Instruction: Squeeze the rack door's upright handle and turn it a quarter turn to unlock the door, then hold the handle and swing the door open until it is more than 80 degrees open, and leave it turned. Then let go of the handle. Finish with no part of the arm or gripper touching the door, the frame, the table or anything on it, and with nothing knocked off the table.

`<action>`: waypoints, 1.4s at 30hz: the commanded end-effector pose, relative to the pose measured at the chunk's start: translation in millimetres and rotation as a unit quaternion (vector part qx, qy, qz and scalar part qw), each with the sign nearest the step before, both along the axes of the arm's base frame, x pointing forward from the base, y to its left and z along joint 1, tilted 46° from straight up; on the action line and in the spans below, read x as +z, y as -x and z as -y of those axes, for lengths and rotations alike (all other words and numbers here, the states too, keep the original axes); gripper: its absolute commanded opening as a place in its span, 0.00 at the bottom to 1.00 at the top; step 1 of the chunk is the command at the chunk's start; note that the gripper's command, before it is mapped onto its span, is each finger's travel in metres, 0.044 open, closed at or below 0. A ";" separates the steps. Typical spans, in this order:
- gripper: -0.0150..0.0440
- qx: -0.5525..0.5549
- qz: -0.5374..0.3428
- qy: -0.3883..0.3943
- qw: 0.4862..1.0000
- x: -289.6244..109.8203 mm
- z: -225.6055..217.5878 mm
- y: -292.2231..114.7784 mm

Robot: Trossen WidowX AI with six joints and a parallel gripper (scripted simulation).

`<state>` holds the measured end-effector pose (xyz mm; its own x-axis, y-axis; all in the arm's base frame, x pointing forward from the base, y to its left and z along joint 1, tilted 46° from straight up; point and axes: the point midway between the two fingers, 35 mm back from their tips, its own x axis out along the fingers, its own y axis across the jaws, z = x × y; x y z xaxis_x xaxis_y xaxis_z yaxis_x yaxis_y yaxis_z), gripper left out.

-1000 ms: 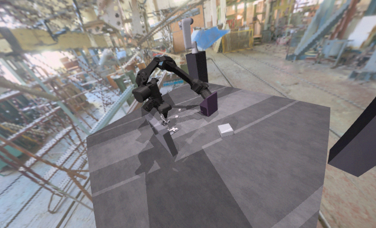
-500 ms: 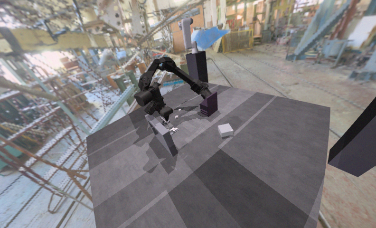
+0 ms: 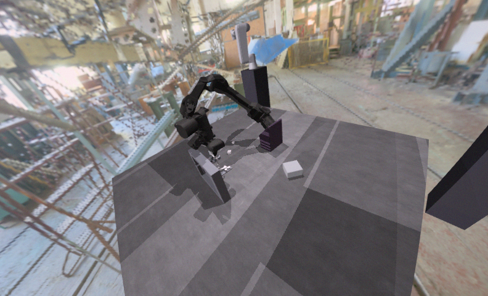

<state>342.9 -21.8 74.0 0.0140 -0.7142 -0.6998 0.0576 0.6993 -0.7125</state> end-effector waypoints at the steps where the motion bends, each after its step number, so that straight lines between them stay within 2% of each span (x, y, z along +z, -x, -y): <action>1: 0.33 0.002 -0.002 0.001 1.000 -0.2 0.5 0.4; 4: 0.30 0.002 -0.002 0.001 1.000 -0.2 0.5 0.4; 9: 0.29 -0.009 0.009 0.001 1.000 -0.2 0.5 0.4; 15: 0.29 -0.109 0.112 -0.001 0.988 -0.2 0.5 0.4; 22: 0.29 -0.226 0.231 -0.004 0.946 -0.3 0.5 0.4; 32: 0.29 -0.381 0.389 -0.007 0.839 -0.3 0.5 0.5; 42: 0.29 -0.512 0.523 -0.010 0.681 -0.3 0.5 0.5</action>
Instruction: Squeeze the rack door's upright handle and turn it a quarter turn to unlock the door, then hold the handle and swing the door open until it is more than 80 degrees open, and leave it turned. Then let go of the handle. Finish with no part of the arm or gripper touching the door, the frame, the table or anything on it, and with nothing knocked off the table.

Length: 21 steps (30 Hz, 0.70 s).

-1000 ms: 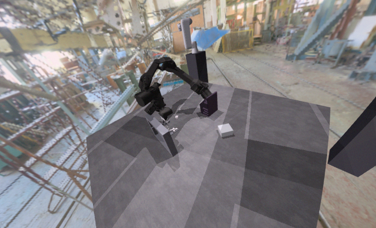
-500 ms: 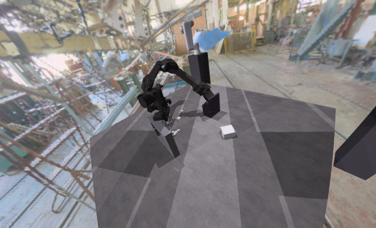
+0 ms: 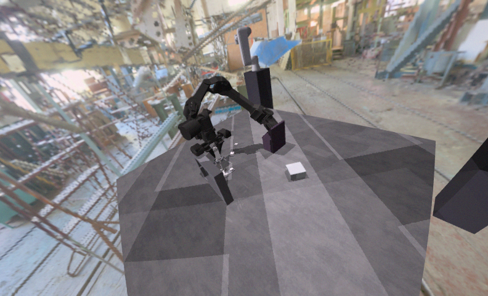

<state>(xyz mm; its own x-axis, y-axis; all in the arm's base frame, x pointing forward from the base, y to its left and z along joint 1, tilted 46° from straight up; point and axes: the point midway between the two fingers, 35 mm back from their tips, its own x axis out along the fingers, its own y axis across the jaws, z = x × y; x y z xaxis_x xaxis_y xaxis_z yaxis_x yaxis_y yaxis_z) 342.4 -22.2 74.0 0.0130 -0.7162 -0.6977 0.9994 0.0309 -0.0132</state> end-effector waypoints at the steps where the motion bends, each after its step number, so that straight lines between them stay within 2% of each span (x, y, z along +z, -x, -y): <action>1: 0.29 -0.073 0.076 -0.002 0.994 -0.4 0.1 -0.1; 6: 0.29 -0.147 0.151 -0.004 0.978 -0.4 0.1 -0.1; 21: 0.29 -0.149 0.154 -0.004 0.977 -0.4 0.1 -0.1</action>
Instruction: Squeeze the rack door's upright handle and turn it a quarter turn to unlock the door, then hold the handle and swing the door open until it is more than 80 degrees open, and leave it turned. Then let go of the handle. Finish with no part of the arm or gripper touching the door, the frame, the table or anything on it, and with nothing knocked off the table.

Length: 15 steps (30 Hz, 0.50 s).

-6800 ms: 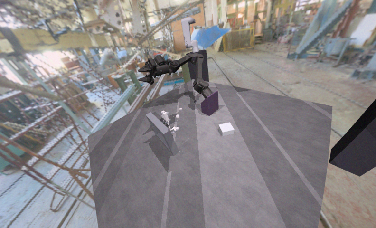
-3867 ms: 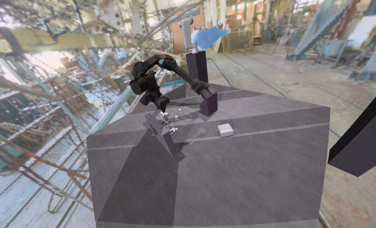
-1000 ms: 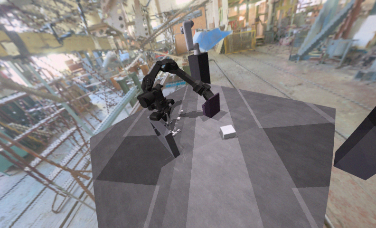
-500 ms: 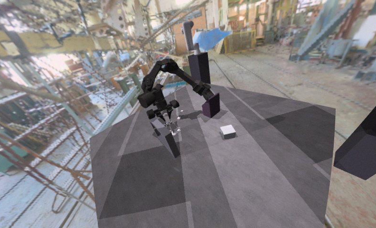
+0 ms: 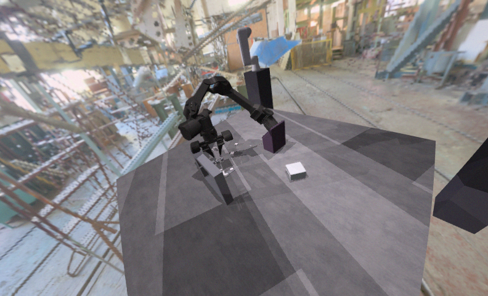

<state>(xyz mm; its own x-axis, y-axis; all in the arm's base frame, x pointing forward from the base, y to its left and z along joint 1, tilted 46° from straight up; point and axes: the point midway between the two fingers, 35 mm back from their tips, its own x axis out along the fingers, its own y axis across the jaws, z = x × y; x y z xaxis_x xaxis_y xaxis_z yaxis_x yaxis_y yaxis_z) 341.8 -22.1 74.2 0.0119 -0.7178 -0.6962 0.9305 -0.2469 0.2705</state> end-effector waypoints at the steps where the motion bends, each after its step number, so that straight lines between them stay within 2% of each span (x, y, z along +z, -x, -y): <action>1: 0.29 -0.009 0.010 -0.002 1.000 -0.6 0.2 -0.6; 11: 0.74 -0.009 0.010 -0.002 1.000 -0.6 0.2 -0.6; 15: 0.75 0.017 -0.016 -0.002 1.000 -0.6 0.2 -0.7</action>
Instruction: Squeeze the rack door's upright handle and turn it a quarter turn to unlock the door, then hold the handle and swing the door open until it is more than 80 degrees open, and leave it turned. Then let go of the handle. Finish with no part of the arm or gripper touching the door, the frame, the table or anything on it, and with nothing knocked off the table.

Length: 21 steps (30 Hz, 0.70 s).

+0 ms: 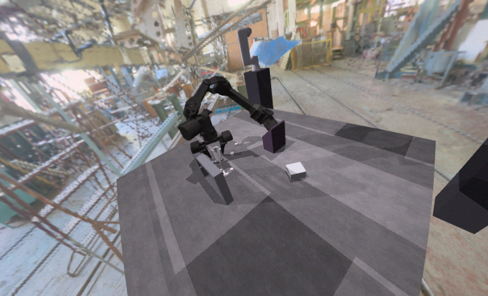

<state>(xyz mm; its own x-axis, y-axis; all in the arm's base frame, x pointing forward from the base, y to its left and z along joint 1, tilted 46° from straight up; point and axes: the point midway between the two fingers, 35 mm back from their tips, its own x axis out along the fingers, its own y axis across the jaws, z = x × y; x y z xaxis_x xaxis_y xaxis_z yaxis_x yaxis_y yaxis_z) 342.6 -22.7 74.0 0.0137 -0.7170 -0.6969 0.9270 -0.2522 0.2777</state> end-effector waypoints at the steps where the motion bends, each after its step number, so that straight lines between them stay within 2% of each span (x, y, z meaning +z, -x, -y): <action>1: 0.75 0.037 -0.038 -0.001 0.999 -0.4 -0.4 0.1; 11: 0.75 0.207 -0.213 0.002 0.955 -0.7 -0.5 0.3; 21: 0.75 0.364 -0.374 0.004 0.853 -1.0 -0.7 0.4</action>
